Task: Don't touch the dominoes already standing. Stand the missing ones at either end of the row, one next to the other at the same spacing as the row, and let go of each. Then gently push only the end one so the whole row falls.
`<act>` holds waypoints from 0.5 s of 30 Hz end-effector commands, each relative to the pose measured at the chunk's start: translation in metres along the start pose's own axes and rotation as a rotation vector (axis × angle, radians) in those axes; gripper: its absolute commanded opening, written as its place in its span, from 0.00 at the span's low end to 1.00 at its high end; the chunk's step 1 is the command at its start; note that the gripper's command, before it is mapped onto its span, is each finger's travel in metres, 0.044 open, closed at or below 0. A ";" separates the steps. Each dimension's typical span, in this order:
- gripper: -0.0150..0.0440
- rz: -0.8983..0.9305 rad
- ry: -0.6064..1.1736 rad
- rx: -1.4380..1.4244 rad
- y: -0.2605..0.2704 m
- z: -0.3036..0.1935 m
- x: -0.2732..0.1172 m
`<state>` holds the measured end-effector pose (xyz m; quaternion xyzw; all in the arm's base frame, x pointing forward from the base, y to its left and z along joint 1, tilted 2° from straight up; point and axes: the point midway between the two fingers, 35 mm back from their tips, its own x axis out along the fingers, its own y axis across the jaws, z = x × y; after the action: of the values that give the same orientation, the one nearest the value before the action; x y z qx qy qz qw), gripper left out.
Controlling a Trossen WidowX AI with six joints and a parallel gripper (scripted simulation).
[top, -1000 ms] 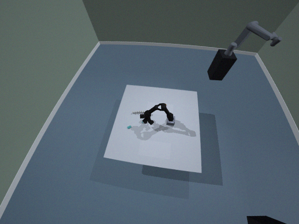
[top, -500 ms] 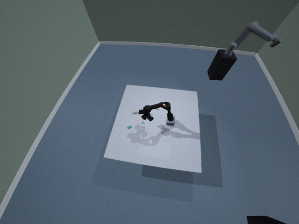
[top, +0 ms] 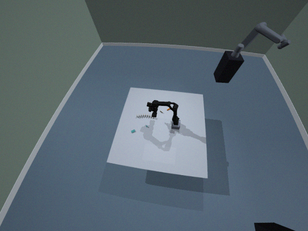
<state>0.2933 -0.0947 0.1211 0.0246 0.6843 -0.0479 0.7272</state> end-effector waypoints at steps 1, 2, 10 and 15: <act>0.44 0.004 0.001 0.107 -0.009 -0.006 0.000; 0.44 0.004 0.001 0.107 -0.009 -0.006 0.000; 0.44 0.004 0.001 0.107 -0.010 -0.004 0.010; 0.44 0.004 0.000 0.108 -0.011 0.000 0.042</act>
<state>0.2939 -0.1064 0.1048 0.0592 0.6742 -0.0828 0.7315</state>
